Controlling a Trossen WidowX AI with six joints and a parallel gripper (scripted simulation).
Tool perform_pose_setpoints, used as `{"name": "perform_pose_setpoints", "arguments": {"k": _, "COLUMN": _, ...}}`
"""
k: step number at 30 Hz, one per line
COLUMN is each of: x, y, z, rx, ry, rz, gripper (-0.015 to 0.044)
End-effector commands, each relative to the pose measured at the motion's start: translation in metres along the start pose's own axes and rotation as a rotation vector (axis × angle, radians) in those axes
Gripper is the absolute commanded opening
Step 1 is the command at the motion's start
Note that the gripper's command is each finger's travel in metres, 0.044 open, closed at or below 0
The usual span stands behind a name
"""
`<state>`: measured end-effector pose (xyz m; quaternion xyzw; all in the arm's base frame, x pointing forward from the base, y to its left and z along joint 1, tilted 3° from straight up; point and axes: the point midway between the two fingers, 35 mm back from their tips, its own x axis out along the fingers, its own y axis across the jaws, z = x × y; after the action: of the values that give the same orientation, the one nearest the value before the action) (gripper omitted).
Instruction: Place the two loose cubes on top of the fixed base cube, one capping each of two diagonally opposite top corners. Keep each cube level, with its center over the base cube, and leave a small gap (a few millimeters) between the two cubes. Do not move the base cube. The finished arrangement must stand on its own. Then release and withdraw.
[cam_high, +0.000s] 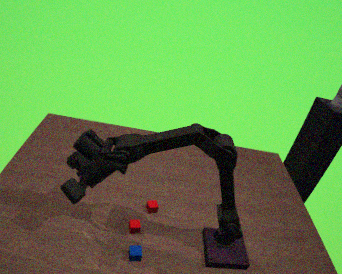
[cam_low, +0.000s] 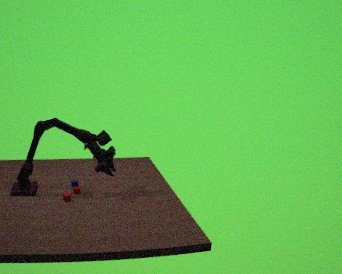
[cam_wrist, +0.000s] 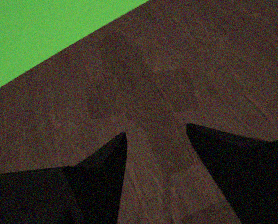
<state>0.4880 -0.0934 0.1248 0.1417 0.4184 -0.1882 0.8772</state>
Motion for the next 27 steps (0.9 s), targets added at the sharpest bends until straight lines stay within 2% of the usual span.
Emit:
{"name": "perform_pose_setpoints", "arguments": {"k": 1, "x": -0.033, "y": -0.058, "z": -0.035, "rx": -0.229, "ry": 0.185, "rz": -0.058, "gripper": 0.0265}}
{"name": "perform_pose_setpoints", "arguments": {"k": 8, "x": -0.08, "y": -0.113, "z": -0.082, "rx": -0.464, "ry": 0.417, "rz": -0.044, "gripper": 0.0265}}
{"name": "perform_pose_setpoints", "arguments": {"k": 16, "x": -0.14, "y": -0.152, "z": -0.137, "rx": -0.675, "ry": 0.647, "rz": 0.076, "gripper": 0.0265}}
{"name": "perform_pose_setpoints", "arguments": {"k": 27, "x": -0.143, "y": -0.154, "z": -0.142, "rx": -0.689, "ry": 0.662, "rz": 0.089, "gripper": 0.0265}}
